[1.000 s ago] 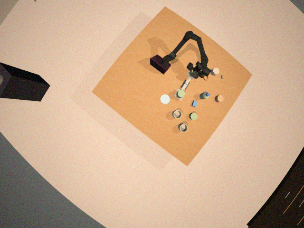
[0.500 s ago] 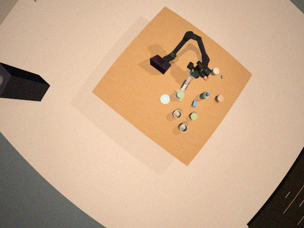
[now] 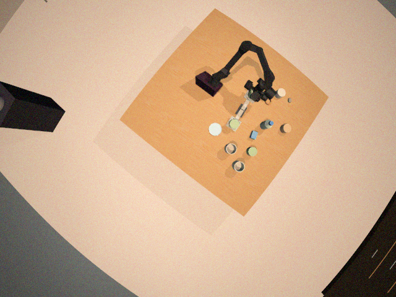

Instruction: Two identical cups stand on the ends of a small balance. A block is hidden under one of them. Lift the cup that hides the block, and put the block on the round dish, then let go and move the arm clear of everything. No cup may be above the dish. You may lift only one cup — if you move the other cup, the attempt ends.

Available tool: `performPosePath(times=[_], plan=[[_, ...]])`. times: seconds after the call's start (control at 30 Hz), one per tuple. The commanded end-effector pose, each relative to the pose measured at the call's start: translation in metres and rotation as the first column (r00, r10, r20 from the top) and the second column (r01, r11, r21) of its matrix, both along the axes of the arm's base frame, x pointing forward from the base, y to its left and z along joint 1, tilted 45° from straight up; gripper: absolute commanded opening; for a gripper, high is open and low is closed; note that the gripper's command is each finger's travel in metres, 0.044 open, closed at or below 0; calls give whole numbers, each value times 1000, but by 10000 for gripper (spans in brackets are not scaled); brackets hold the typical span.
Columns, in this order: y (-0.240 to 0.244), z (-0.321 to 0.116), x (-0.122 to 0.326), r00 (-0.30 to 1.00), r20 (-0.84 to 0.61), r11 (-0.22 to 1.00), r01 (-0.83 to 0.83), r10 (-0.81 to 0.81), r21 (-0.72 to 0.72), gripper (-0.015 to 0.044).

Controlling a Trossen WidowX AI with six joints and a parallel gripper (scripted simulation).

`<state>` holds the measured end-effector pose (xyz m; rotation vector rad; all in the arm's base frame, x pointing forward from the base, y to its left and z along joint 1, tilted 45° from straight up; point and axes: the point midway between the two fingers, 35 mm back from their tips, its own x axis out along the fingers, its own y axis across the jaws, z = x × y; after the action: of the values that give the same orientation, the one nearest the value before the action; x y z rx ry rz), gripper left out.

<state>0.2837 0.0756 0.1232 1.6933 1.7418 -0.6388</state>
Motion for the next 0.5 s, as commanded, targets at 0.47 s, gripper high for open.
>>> performPosePath(times=[0.47], plan=[[-17, 21, 2, 1000, 17, 1000, 2, -2, 7, 0]])
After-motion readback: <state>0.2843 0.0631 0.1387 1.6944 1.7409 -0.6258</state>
